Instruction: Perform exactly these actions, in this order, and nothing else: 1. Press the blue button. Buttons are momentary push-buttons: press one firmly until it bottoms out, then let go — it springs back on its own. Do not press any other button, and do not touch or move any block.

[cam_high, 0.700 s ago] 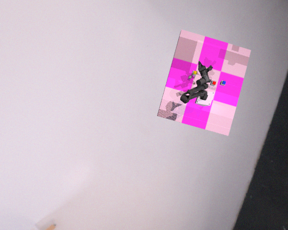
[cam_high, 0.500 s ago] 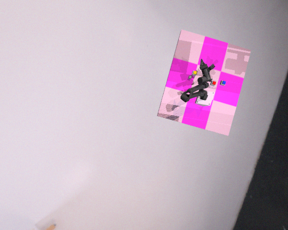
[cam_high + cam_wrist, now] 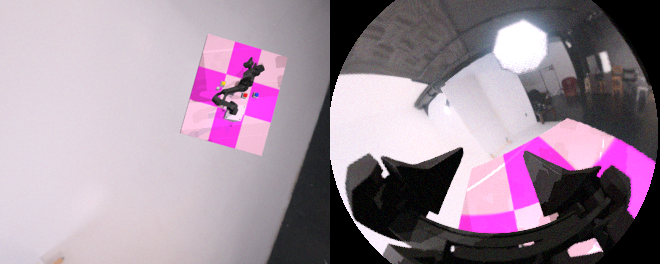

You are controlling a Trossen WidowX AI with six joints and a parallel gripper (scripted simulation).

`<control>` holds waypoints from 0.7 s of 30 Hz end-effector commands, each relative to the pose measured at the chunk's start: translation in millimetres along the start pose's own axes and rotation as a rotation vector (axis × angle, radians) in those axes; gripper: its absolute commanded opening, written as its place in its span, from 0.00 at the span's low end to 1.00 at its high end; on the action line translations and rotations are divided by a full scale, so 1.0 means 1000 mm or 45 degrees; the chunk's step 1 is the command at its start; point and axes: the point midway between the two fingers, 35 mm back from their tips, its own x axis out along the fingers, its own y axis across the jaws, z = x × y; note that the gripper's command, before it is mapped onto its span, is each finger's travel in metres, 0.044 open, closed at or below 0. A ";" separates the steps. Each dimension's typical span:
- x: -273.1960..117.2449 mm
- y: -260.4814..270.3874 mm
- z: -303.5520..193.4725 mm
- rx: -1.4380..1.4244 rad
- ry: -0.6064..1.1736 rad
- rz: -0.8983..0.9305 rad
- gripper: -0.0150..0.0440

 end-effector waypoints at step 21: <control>-0.027 -0.258 0.052 -0.651 0.978 -1.012 0.93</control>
